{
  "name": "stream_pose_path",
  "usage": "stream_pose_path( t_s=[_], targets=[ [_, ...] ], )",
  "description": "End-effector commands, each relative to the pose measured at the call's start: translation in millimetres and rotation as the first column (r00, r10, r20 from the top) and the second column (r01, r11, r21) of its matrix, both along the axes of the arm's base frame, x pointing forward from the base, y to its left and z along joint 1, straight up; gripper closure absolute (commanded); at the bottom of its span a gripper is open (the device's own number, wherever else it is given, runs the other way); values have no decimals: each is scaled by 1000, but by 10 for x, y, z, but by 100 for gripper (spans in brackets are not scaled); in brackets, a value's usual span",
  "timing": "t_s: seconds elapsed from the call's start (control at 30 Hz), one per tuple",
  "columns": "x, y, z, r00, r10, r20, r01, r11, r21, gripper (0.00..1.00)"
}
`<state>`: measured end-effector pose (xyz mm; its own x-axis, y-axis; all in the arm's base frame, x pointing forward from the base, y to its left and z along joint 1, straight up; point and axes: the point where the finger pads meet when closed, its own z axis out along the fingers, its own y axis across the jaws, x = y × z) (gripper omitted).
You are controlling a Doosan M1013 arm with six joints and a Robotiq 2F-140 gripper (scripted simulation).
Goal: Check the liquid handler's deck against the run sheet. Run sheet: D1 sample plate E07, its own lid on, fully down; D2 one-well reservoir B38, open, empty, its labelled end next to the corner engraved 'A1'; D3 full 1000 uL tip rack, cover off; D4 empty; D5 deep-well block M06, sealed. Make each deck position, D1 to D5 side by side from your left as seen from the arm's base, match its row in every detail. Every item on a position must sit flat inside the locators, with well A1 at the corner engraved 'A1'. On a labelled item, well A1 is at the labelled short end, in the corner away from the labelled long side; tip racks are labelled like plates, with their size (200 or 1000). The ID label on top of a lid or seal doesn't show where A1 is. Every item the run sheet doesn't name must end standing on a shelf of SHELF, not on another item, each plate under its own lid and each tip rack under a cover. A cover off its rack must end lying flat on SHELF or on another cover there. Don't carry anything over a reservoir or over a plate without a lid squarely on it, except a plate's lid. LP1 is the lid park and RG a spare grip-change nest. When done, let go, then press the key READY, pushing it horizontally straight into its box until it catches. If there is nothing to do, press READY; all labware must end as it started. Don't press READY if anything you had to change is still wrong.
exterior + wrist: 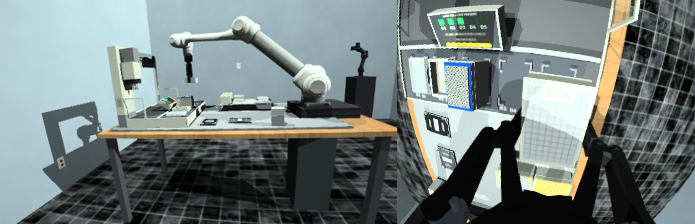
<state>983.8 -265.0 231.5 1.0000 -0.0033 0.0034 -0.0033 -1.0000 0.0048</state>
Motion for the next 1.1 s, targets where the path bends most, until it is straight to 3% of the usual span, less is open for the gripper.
stream_pose_path(
  t_s=[0.0, 0.57, 0.87, 1.07],
  targets=[
    [1, 1, 50, 1000, 0, 2, 0, 1000, 0, 90],
    [1, 2, 300, 1000, 0, 2, 0, 1000, 0, 90],
    [-2, 2, 300, 1000, 0, 2, 0, 1000, 0, 90],
    [-201, 3, 299, 1000, 0, 2, 0, 1000, 0, 90]
  ],
)
